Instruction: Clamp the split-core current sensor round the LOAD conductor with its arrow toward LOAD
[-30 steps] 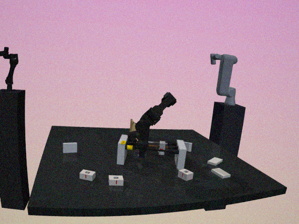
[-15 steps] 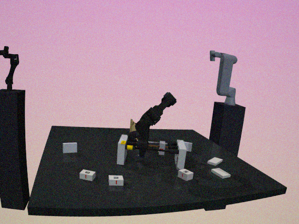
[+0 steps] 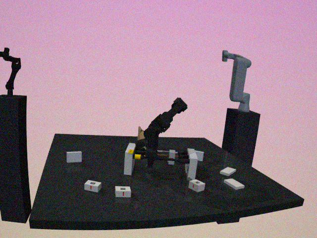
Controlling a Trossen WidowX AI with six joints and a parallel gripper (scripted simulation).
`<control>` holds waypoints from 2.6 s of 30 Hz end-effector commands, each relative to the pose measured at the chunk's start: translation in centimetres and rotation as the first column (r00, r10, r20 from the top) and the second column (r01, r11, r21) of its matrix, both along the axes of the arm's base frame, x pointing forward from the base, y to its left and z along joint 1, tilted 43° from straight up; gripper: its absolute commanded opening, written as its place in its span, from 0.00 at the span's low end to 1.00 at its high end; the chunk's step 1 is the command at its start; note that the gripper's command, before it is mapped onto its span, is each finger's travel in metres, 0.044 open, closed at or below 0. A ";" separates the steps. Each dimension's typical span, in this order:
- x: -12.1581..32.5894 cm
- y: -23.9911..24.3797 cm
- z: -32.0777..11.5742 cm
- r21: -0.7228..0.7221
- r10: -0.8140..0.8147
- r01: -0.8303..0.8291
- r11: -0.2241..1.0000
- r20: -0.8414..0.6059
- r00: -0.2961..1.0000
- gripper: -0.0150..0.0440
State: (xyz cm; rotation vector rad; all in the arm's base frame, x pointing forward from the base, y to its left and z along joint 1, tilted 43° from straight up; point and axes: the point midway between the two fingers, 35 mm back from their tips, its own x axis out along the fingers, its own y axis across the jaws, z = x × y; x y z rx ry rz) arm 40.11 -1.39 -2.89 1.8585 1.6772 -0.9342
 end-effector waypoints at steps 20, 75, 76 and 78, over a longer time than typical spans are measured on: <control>0.3 -0.7 0.5 -0.023 -0.144 0.149 0.988 0.150 0.978 1.00; 1.8 -0.8 0.3 -0.025 -0.249 0.266 0.964 0.277 0.928 1.00; 1.8 -0.8 0.3 -0.025 -0.249 0.266 0.964 0.277 0.928 1.00; 1.8 -0.8 0.3 -0.025 -0.249 0.266 0.964 0.277 0.928 1.00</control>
